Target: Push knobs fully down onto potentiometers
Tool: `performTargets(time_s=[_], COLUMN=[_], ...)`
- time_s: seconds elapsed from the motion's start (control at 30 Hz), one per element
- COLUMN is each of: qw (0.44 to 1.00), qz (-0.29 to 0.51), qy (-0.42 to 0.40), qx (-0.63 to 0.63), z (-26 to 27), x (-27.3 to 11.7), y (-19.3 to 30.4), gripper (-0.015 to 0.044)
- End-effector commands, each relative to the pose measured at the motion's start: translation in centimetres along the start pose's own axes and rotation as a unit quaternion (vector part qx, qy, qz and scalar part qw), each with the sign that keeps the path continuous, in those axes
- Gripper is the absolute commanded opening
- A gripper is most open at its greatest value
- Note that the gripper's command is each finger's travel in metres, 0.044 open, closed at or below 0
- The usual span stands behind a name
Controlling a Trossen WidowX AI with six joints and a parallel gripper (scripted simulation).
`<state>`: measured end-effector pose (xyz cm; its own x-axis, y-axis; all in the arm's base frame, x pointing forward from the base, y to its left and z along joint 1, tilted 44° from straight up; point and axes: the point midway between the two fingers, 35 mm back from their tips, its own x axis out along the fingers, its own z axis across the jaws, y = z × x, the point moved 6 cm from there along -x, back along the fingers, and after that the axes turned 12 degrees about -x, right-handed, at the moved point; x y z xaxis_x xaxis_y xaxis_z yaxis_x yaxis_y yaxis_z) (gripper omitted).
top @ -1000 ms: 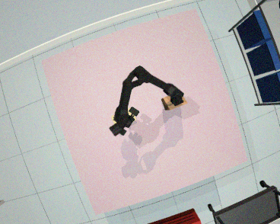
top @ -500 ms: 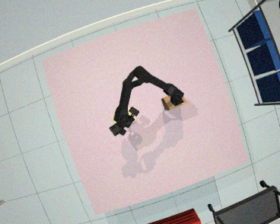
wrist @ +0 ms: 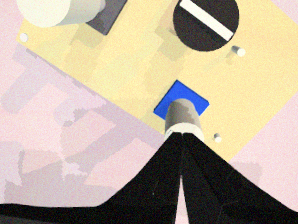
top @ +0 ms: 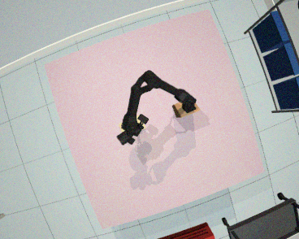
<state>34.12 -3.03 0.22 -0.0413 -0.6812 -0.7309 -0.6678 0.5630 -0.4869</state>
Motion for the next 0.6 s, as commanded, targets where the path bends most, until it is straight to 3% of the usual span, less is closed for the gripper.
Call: performTargets(time_s=[0.0,0.57], qw=[1.000,1.000], qz=[0.005,0.006], qy=[0.008,0.008], qx=[0.012,0.012], z=[0.0,0.0], x=[0.9,-1.8], y=[-0.3,-0.3], gripper=[0.0000,0.0000])
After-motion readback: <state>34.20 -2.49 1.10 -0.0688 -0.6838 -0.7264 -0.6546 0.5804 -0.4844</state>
